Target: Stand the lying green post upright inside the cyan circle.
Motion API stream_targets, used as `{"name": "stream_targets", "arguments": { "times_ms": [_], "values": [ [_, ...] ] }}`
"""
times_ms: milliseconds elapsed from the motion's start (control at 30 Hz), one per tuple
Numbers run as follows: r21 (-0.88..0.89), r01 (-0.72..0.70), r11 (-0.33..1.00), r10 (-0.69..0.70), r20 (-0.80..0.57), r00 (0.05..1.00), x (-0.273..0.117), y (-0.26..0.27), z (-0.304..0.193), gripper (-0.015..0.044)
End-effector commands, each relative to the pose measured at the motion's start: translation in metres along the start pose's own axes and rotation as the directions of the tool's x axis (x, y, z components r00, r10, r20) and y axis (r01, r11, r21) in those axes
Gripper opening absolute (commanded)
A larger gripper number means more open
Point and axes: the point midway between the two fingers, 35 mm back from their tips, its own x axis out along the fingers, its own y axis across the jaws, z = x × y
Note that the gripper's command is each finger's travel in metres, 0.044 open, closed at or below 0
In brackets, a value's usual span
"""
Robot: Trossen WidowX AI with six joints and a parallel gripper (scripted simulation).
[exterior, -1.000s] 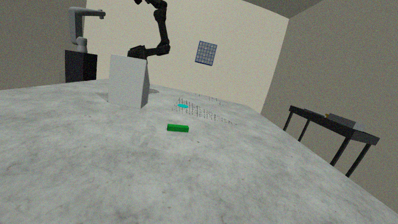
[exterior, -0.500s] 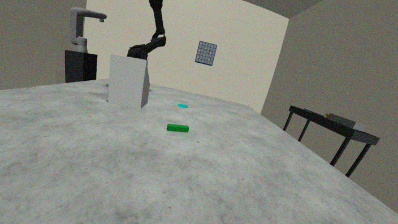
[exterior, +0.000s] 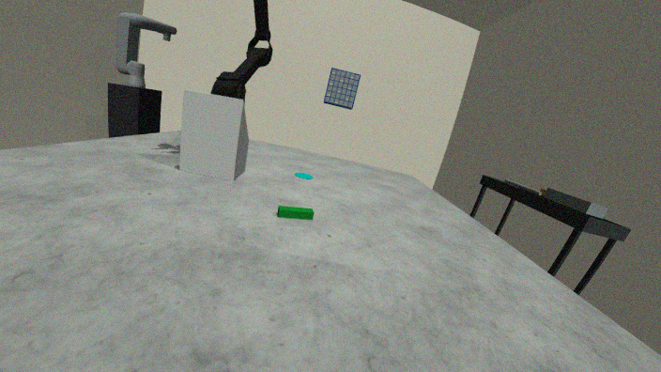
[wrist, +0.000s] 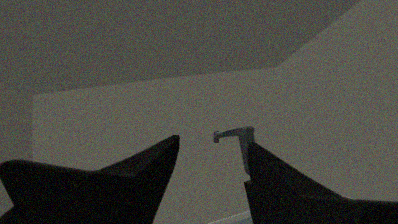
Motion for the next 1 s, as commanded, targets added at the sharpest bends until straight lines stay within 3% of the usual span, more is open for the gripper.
{"name": "stream_targets", "arguments": {
  "times_ms": [0, 467, 967],
  "values": [
    [-0.093, -0.087, 0.992, 0.078, -0.095, 0.992, 0.016, 0.030, -0.030, 0.0233],
    [-0.333, -0.438, 0.835, 0.289, -0.411, 0.864, 0.037, 0.133, -0.138, 0.0233],
    [-0.383, -0.783, 0.490, 0.374, -0.719, 0.586, 0.013, 0.218, -0.264, 0.0233]
  ]
}}
